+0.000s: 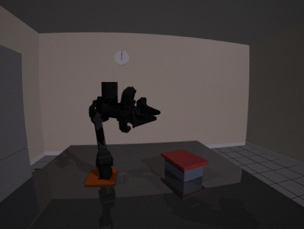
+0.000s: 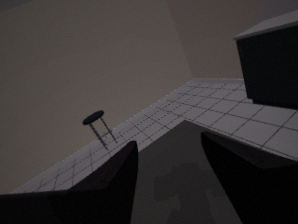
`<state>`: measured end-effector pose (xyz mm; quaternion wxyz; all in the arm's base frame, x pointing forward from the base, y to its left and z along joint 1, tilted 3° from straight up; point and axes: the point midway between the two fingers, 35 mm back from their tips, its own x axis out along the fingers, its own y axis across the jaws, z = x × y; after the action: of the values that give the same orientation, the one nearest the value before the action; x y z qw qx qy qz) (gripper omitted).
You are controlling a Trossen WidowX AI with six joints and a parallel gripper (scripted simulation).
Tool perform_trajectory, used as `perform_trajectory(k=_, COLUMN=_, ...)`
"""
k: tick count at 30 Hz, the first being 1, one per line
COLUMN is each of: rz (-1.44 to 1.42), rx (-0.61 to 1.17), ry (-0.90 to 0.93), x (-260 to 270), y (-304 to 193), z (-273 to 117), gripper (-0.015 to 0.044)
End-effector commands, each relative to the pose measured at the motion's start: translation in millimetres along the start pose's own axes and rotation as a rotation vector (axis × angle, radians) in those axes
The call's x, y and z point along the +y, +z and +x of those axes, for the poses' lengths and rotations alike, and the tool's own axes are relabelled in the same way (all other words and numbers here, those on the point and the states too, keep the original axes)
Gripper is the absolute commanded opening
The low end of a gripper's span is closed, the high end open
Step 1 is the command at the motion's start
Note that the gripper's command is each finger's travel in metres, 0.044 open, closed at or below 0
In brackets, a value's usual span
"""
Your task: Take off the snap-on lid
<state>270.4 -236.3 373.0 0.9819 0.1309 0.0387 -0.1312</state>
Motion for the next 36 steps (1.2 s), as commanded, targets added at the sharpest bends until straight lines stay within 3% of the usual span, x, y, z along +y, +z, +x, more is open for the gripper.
perform_trajectory(k=1, rz=0.219, rx=0.123, ry=0.058, x=34, y=-40, z=23, gripper=0.0235)
perform_trajectory(k=10, rz=0.601, rx=0.470, ry=0.103, x=122, y=-135, z=41, gripper=0.0235)
perform_trajectory(k=18, rz=0.897, rx=0.865, ry=-0.006, x=207, y=-226, z=9, gripper=0.0235)
perform_trajectory(k=36, rz=0.932, rx=0.932, ry=-0.045, x=215, y=-261, z=3, gripper=0.0235)
